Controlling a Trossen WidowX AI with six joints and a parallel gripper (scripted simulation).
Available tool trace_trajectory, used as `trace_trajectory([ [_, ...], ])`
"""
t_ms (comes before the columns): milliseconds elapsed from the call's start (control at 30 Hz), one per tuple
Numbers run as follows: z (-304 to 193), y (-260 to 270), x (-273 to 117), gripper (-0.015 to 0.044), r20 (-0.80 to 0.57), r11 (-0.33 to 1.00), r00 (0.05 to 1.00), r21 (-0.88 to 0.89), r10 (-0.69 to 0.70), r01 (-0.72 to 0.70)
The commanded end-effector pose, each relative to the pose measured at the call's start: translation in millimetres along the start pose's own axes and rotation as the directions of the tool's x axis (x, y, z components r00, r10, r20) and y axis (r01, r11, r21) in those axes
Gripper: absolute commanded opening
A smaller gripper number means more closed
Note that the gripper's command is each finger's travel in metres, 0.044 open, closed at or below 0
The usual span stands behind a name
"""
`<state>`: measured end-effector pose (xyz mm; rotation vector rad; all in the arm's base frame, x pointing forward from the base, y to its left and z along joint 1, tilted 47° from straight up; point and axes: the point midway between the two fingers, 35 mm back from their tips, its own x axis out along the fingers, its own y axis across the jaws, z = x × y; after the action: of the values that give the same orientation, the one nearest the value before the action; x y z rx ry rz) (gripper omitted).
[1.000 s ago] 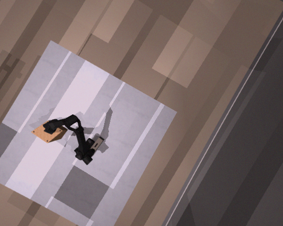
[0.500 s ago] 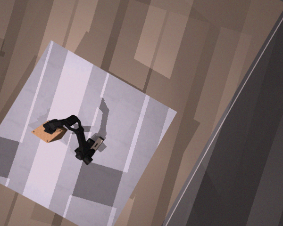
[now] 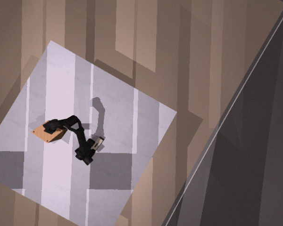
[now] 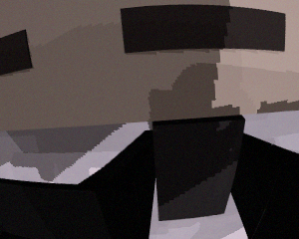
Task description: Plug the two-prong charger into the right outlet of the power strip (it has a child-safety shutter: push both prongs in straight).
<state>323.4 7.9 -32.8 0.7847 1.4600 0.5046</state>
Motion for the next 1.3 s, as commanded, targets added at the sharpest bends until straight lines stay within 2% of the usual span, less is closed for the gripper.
trace_trajectory([
  [0, 9.5, -0.2, -1.2, 0.0000, 0.017, 1.000, 1.000, -0.013, -0.002, 0.003],
  [1267, 15.3, 0.2, -1.4, 0.0000, 0.018, 1.000, 1.000, -0.013, -0.002, 0.003],
])
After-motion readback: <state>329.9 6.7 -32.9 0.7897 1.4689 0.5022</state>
